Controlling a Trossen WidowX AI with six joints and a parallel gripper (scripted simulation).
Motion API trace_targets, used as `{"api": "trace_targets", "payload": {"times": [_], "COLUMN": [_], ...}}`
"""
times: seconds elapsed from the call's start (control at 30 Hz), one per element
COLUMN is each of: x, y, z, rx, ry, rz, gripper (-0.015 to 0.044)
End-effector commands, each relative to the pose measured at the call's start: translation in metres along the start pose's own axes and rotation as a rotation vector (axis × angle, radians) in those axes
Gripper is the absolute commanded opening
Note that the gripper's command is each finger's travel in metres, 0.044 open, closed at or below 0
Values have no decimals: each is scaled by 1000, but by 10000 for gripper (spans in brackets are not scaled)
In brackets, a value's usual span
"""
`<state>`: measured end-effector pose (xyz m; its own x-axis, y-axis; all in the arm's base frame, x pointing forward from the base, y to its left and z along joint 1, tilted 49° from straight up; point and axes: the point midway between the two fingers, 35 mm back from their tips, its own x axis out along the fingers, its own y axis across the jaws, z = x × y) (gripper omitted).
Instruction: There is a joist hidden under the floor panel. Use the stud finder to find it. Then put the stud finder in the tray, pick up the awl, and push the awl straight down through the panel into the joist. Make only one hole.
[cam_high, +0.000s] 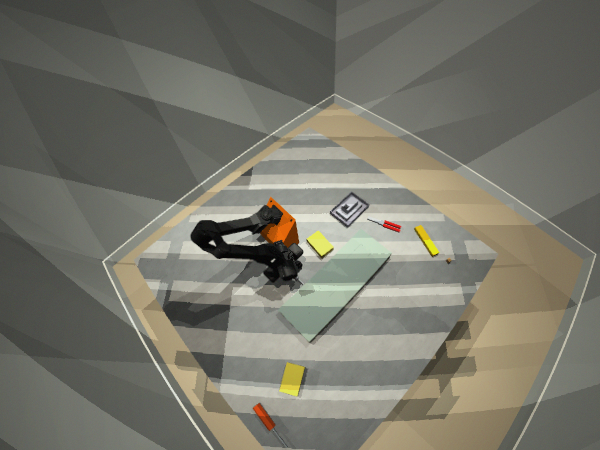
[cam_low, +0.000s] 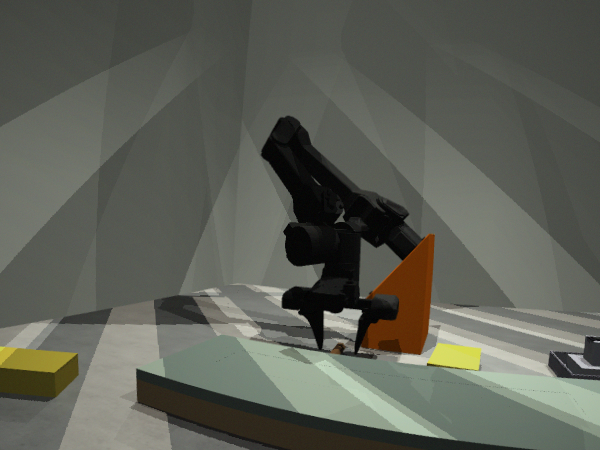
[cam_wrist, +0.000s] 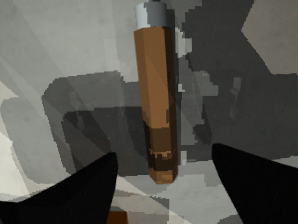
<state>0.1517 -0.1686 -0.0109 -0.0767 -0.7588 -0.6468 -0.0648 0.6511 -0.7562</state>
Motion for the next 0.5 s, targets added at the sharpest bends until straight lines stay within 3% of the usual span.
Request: {"api": "trace_targets", "payload": {"times": [0.0, 0.17, 0.47], "x": [0, 0, -5], "y": [1, 1, 2], "z": [0, 0, 3], "rx": [-4, -4, -4], "ry": [-3, -3, -6], "rz": [3, 3, 11], "gripper": [177, 46, 0]}}
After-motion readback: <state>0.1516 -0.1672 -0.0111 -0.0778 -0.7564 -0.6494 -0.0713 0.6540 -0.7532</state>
